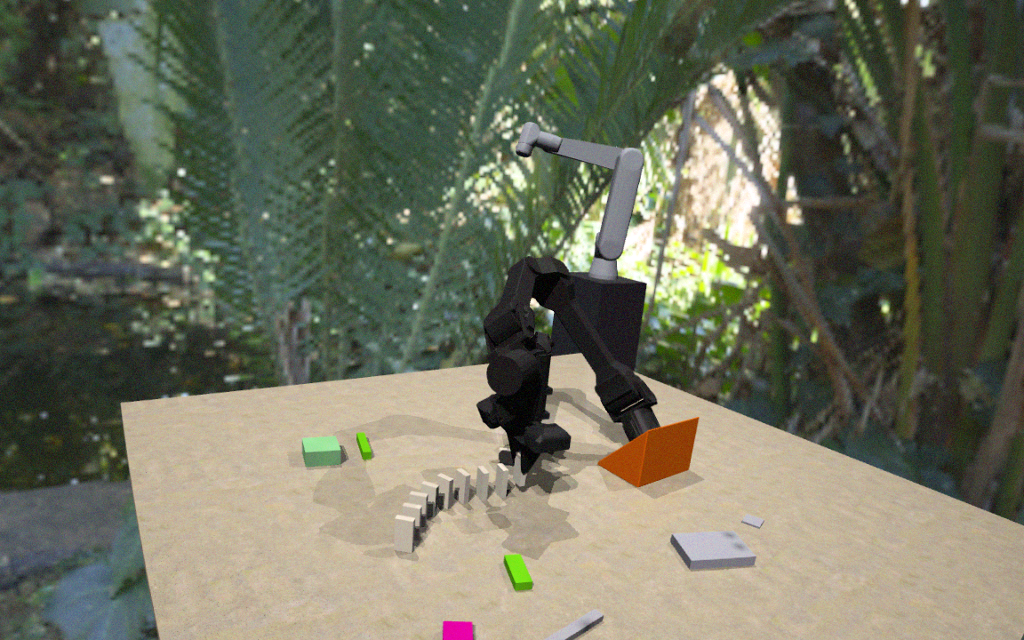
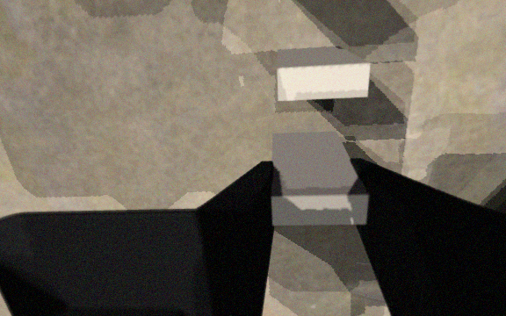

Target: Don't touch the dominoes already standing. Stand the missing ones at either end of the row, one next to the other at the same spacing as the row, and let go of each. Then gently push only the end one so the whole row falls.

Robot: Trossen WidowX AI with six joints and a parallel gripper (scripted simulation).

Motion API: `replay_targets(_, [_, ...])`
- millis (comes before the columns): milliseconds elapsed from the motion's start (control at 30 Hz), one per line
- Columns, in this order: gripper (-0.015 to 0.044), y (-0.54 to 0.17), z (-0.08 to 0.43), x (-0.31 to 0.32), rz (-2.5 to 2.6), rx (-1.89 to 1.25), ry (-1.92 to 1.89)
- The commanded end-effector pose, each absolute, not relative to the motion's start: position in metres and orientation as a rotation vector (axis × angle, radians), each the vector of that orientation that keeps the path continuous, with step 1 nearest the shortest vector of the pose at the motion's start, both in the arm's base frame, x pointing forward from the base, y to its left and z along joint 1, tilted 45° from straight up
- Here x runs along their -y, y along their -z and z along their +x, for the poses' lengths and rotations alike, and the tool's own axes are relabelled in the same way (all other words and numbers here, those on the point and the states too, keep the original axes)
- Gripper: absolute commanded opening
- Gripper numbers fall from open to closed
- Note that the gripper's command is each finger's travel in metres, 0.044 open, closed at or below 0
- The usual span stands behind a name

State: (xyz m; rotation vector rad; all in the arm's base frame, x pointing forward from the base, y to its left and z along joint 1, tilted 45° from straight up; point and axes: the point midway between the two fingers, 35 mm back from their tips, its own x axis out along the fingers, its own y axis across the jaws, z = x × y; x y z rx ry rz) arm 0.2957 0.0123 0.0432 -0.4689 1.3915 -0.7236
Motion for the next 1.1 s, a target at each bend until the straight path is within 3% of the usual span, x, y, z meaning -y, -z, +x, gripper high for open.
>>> replay_targets(0, [0.0107,-0.034,0.293,-0.001,-0.478,-1.391,0.728])
replay_targets(400, [0.0107,-0.034,0.293,-0.001,-0.478,-1.391,0.728])
replay_targets(833, [0.044,-0.034,0.293,-0.001,-0.478,-1.391,0.728])
replay_targets(1067, [0.044,-0.068,0.299,-0.04,-0.496,-1.381,0.684])
